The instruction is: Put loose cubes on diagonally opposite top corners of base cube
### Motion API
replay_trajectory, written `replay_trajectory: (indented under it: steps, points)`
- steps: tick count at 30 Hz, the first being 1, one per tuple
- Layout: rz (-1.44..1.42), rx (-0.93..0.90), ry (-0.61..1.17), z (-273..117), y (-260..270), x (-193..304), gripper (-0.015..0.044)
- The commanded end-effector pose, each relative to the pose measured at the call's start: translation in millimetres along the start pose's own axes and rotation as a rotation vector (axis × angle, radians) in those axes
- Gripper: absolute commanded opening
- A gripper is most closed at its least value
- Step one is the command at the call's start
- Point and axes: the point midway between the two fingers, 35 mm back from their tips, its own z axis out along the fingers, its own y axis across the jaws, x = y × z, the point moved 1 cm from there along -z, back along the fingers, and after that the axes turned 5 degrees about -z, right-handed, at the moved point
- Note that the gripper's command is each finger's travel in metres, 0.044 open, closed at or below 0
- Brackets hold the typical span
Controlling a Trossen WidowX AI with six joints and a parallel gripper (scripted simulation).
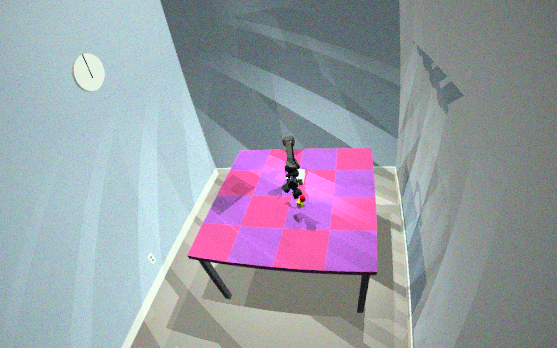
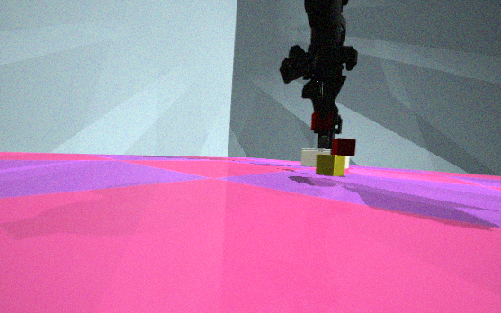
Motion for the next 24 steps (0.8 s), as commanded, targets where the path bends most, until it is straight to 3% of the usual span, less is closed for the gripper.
replay_trajectory:
  steps: [1,24]
  points:
    - [0.008,0.009,0.006,13,-3,1,0.0105]
    - [0.007,0.010,0.006,45,-3,1,0.0105]
